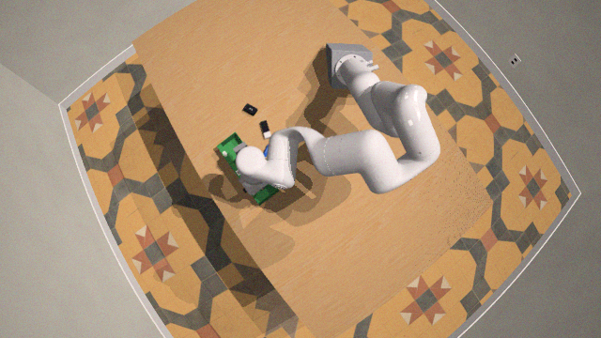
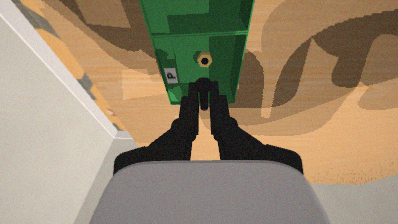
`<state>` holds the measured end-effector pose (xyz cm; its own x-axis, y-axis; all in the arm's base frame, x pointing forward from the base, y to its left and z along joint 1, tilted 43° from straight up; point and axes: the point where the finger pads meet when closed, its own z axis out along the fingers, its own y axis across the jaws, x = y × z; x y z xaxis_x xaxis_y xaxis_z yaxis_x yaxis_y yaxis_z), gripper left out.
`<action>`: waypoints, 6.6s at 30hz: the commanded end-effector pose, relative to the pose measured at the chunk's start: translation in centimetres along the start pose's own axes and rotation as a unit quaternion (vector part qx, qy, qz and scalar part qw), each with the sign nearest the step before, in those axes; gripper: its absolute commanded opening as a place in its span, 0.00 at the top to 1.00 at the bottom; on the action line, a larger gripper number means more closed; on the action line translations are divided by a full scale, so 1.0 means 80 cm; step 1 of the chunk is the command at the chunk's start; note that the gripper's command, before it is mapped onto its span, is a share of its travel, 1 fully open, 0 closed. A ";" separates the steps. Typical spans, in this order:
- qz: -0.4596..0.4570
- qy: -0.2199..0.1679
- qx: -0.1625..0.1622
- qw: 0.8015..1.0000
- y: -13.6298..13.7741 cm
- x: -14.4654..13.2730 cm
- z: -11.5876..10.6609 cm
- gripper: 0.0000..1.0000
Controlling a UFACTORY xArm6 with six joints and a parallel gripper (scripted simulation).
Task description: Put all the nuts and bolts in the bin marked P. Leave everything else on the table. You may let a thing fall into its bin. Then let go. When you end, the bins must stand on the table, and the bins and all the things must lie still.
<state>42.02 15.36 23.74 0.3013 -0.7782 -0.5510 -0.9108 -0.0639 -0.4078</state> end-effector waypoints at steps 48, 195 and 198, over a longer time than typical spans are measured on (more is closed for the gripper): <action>0.000 0.000 0.001 1.000 0.005 0.002 0.047 1.00; -0.001 0.001 0.001 1.000 0.005 0.002 -0.162 0.00; -0.001 0.001 0.001 1.000 0.005 0.002 -0.162 0.00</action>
<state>38.01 7.11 32.80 0.3011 -0.7784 -0.5509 -0.9111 -0.0644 -0.4071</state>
